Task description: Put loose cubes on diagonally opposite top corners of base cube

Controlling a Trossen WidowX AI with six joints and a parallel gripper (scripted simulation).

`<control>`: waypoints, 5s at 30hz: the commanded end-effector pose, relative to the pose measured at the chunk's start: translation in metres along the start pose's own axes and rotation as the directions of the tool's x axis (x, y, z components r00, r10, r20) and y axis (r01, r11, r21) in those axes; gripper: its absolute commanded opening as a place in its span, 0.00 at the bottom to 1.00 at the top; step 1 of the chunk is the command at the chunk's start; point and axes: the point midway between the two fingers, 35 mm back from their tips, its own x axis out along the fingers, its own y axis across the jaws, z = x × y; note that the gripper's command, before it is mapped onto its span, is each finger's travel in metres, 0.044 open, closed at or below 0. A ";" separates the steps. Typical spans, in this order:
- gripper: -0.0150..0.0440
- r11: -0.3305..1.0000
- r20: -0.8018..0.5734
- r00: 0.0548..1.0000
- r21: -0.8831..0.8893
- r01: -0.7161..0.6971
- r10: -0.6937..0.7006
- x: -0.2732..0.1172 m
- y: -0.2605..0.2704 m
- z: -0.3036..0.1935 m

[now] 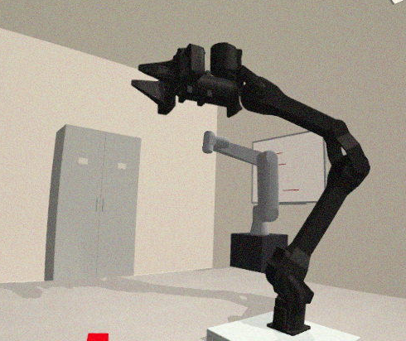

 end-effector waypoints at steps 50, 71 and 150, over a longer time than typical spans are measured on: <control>0.70 0.667 -0.994 0.020 -0.085 -0.740 -0.104 -0.027 0.047 -0.409; 0.70 0.667 -0.994 0.020 -0.085 -0.740 -0.104 -0.027 0.044 -0.438; 0.43 0.757 -0.994 0.021 -0.093 -0.646 -0.104 -0.025 0.061 -0.336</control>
